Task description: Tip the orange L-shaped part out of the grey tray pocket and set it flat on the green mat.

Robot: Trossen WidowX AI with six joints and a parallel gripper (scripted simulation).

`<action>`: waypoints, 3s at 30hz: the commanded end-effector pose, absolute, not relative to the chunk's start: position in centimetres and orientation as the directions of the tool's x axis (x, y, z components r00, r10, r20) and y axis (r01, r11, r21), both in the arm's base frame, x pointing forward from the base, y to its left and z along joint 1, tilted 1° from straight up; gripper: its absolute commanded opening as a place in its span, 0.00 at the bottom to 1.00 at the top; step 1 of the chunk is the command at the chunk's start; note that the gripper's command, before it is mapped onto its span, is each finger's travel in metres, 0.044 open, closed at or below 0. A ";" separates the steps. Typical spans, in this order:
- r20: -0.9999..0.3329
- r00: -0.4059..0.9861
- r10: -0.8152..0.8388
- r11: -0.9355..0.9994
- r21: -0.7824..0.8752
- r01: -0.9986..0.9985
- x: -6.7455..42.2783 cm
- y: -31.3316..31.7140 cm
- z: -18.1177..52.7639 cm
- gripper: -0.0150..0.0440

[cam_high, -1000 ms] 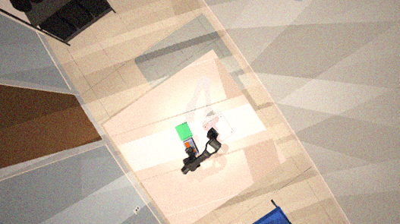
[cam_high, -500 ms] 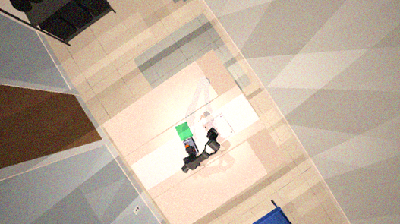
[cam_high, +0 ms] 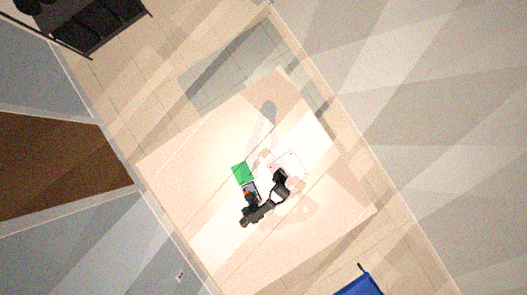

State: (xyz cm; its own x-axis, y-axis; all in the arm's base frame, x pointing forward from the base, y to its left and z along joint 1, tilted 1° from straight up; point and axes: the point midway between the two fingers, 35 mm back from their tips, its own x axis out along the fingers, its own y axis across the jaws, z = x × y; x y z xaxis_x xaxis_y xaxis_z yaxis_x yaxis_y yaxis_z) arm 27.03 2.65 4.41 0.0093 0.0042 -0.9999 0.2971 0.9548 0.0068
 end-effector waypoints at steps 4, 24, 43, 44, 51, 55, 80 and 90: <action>-1.000 0.006 0.003 0.953 0.005 0.302 27.2 3.6 5.5 0.56; -1.000 0.021 0.005 0.952 0.011 0.305 27.1 2.7 14.9 0.56; -1.000 0.021 0.005 0.952 0.011 0.305 27.1 2.7 14.9 0.56; -1.000 0.021 0.005 0.952 0.011 0.305 27.1 2.7 14.9 0.56; -1.000 0.019 0.003 0.993 0.006 0.116 27.0 1.7 15.0 0.73; -1.000 0.016 0.001 0.978 -0.003 -0.211 26.9 0.0 15.0 0.73; -1.000 0.004 -0.004 0.303 -0.006 -0.953 25.6 -5.0 15.2 0.73; -1.000 0.005 -0.004 0.303 -0.006 -0.953 25.7 -5.1 13.0 0.73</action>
